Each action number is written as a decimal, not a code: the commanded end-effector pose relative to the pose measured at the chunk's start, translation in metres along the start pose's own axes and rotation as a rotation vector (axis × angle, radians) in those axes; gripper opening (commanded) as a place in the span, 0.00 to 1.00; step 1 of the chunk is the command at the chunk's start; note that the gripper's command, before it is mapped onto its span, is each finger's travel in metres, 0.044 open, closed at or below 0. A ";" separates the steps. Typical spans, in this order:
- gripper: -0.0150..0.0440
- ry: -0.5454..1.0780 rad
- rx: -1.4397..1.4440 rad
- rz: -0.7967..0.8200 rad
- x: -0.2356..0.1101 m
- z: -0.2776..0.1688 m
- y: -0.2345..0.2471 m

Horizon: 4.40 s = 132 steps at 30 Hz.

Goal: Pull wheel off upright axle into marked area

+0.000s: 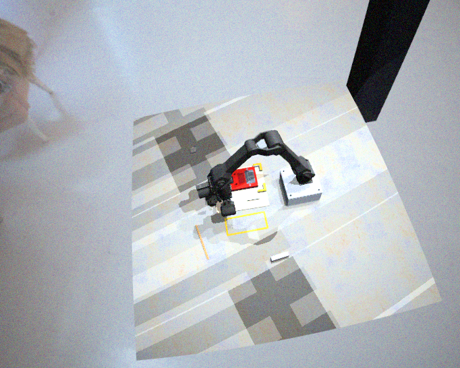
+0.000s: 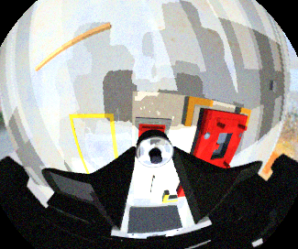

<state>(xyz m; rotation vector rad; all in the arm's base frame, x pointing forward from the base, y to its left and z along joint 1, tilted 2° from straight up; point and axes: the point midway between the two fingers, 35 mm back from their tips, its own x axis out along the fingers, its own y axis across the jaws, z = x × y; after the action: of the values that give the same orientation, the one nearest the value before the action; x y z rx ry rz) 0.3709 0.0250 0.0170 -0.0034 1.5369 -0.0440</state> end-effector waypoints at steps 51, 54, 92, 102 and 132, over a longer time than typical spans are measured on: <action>0.52 -0.001 0.000 0.000 0.011 -0.003 0.000; 0.45 -0.001 0.000 0.000 0.011 -0.003 0.000; 0.25 -0.006 0.000 0.000 -0.001 -0.002 0.000; 0.25 -0.007 -0.001 0.000 -0.005 -0.002 0.000; 0.25 -0.012 -0.001 0.000 -0.015 -0.002 0.000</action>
<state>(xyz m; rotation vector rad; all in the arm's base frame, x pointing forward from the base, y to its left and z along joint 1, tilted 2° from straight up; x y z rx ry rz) 0.3708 0.0247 0.0156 -0.0033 1.5352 -0.0447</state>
